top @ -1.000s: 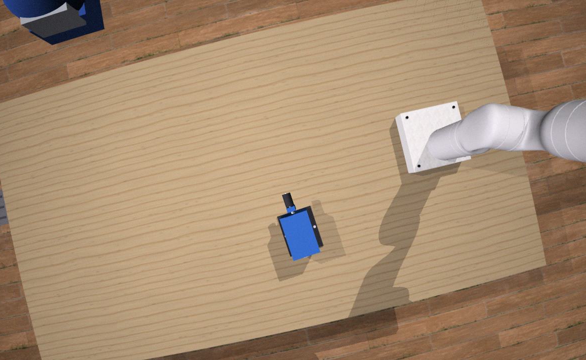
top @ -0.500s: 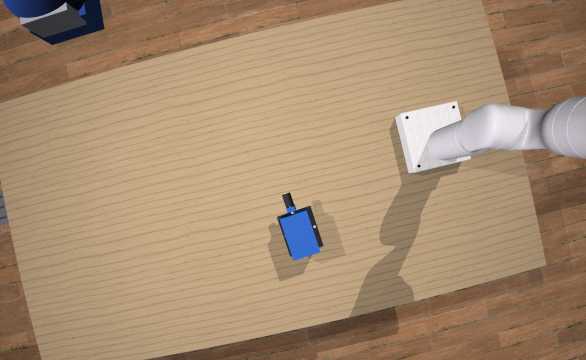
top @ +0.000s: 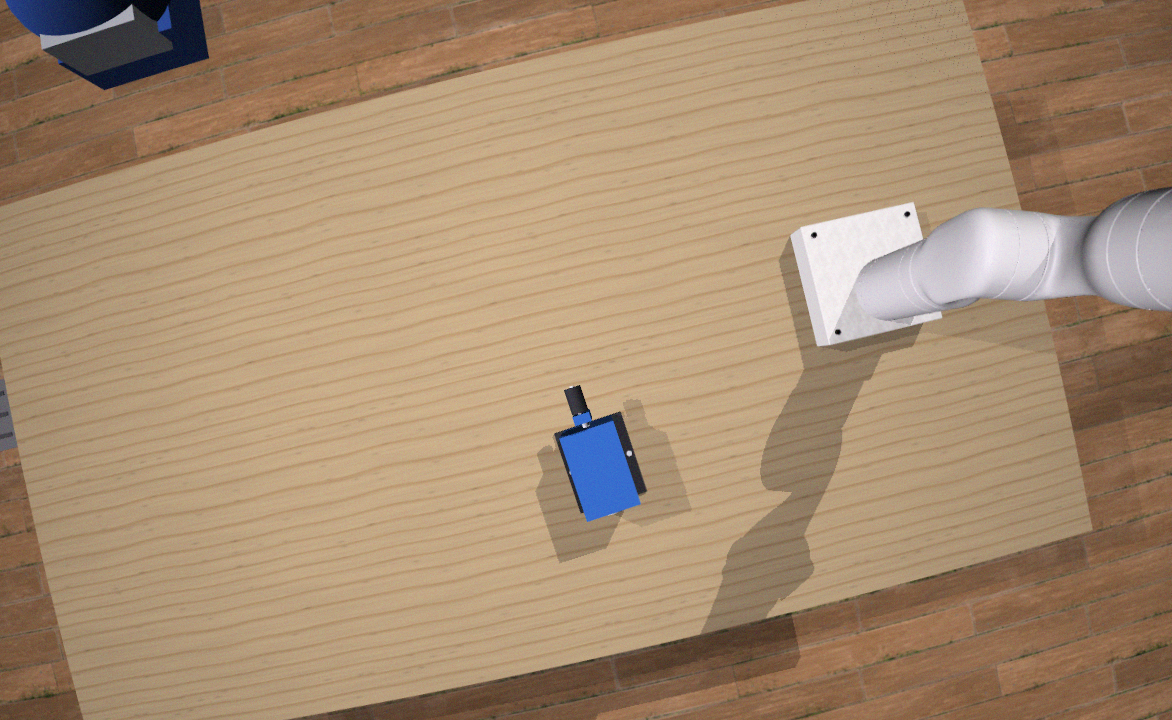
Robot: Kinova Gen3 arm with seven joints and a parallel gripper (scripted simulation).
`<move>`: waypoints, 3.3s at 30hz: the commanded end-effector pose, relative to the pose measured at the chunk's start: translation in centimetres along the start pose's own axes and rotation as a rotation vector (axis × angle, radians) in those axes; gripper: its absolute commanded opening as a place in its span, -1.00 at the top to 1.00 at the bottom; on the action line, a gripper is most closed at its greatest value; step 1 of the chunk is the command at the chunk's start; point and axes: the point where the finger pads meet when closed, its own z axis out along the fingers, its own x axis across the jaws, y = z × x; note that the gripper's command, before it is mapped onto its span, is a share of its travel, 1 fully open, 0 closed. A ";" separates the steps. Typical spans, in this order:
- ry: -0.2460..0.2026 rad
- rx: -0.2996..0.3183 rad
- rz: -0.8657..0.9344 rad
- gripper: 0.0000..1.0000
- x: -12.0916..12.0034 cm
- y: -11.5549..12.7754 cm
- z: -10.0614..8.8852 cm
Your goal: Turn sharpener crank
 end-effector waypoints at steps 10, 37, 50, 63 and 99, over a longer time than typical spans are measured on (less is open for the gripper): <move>-0.085 -0.003 0.006 -1.00 -5.0 -0.3 -0.2; -0.318 0.003 0.005 -1.00 -18.0 -2.0 -2.8; -0.473 0.018 -0.001 -1.00 -26.1 -3.7 -5.9; -0.550 0.029 -0.005 -1.00 -30.0 -4.8 -7.9; -0.853 0.095 -0.032 -1.00 -43.6 -9.5 -18.1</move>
